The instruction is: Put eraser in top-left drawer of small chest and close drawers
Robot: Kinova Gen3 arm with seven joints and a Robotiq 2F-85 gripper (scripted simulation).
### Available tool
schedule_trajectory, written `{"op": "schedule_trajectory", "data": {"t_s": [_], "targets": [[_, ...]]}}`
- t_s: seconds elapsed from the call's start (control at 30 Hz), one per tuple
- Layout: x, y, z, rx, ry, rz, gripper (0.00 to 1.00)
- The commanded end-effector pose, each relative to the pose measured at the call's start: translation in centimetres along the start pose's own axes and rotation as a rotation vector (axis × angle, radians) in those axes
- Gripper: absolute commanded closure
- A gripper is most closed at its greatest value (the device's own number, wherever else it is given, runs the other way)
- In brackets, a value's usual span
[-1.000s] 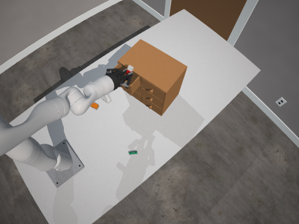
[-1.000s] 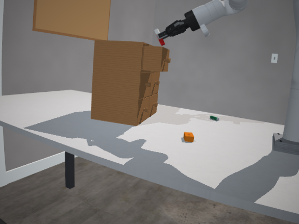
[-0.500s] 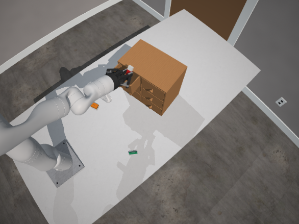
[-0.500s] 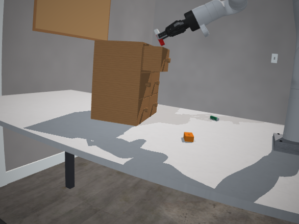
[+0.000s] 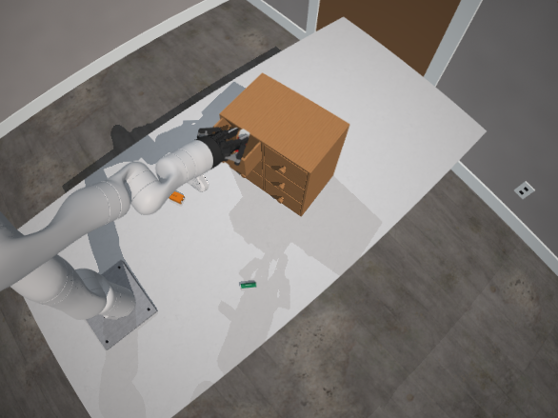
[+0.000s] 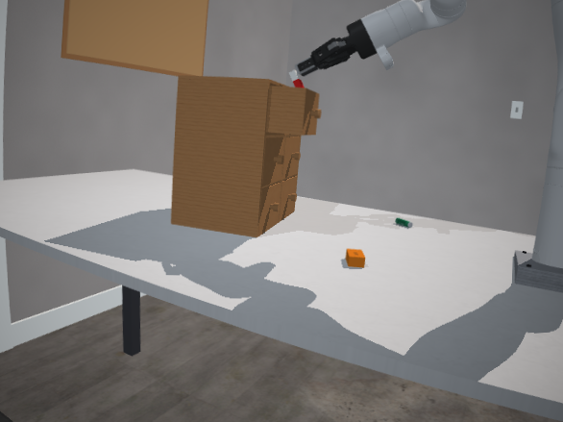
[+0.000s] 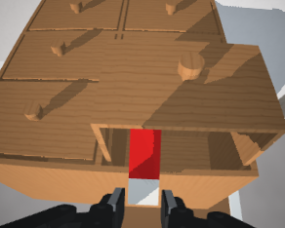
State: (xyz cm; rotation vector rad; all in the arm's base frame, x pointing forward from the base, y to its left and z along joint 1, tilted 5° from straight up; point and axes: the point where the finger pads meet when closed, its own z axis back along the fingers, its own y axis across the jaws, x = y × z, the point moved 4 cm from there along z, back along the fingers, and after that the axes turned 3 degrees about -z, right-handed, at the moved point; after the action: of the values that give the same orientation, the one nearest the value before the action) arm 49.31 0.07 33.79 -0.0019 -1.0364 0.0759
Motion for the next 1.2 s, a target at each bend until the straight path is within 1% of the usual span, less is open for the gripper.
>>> {"op": "schedule_trajectory", "data": {"t_s": [0.0, 0.03, 0.07, 0.1, 0.13, 0.6, 0.8, 0.97, 1.17], "targets": [[0.0, 0.0, -0.1, 0.0, 0.004, 0.001, 0.65], [0.0, 0.0, -0.1, 0.0, 0.004, 0.001, 0.65], [0.0, 0.0, -0.1, 0.0, 0.004, 0.001, 0.62], [0.0, 0.0, -0.1, 0.0, 0.004, 0.001, 0.62], [0.0, 0.0, -0.1, 0.0, 0.004, 0.001, 0.0], [0.0, 0.0, 0.0, 0.0, 0.004, 0.001, 0.0], [-0.3, 0.0, 0.3, 0.001, 0.006, 0.0, 0.0], [-0.8, 0.0, 1.3, 0.001, 0.006, 0.0, 0.0], [-1.7, -0.3, 3.1, -0.004, 0.007, -0.002, 0.0]]}}
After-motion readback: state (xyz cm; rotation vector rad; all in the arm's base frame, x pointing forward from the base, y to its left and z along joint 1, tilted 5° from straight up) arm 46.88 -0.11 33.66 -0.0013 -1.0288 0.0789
